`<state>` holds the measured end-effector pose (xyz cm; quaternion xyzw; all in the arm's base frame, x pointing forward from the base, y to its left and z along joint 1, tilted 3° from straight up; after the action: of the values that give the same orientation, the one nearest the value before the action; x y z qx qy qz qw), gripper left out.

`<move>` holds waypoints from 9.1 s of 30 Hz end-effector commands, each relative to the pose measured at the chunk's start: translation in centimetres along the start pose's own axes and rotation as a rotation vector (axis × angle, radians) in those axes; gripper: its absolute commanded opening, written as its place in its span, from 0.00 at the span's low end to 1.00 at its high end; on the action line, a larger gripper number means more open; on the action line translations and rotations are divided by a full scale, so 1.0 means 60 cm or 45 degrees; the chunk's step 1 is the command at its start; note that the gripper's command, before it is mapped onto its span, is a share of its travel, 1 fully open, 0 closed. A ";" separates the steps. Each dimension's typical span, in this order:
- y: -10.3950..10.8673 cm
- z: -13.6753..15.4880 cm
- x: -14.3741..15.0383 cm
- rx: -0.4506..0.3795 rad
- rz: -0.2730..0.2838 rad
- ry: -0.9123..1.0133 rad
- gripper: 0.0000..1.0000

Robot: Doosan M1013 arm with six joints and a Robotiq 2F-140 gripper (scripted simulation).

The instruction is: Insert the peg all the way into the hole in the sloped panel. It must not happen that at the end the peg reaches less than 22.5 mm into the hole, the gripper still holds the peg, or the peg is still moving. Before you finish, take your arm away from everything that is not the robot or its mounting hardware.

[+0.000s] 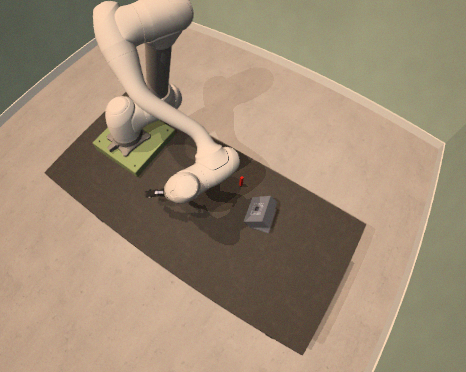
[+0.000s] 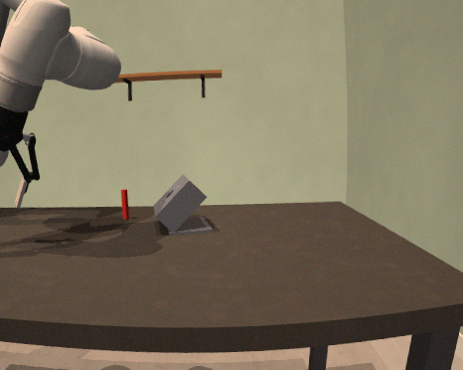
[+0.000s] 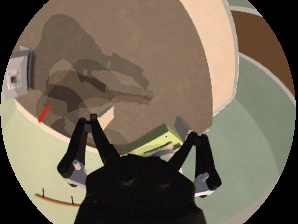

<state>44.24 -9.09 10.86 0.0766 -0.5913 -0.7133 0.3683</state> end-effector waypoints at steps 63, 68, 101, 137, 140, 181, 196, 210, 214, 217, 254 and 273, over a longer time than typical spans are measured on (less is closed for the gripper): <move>0.123 0.274 -0.510 0.512 -0.399 0.560 1.00; 0.112 0.271 -0.515 0.512 -0.399 0.560 1.00; 0.070 0.254 -0.532 0.515 -0.398 0.561 0.98; 0.070 0.254 -0.532 0.515 -0.398 0.561 0.43; 0.070 0.254 -0.532 0.515 -0.398 0.561 0.39; 0.172 0.289 -0.489 0.512 -0.399 0.560 0.00; 0.170 0.299 -0.488 0.438 -0.483 0.438 0.00; 0.169 0.311 -0.492 0.302 -0.645 0.203 0.00; 0.170 0.313 -0.493 0.255 -0.696 0.122 0.00; 0.172 0.315 -0.494 0.220 -0.734 0.060 0.00; 0.211 0.296 -0.493 -0.188 -1.093 -0.660 0.00; 0.236 0.264 -0.480 -0.401 -1.233 -1.031 0.00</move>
<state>62.37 21.50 18.59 0.0083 -0.4720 -0.8512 -0.2294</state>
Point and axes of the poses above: the point where the finger pads meet when closed, its own y axis back along the fingers, its own x axis across the jaws, z = x × y, the point moved 3 cm from there along y, back along the fingers, and after that the axes turned 14 degrees about -y, right-handed, at the moved point
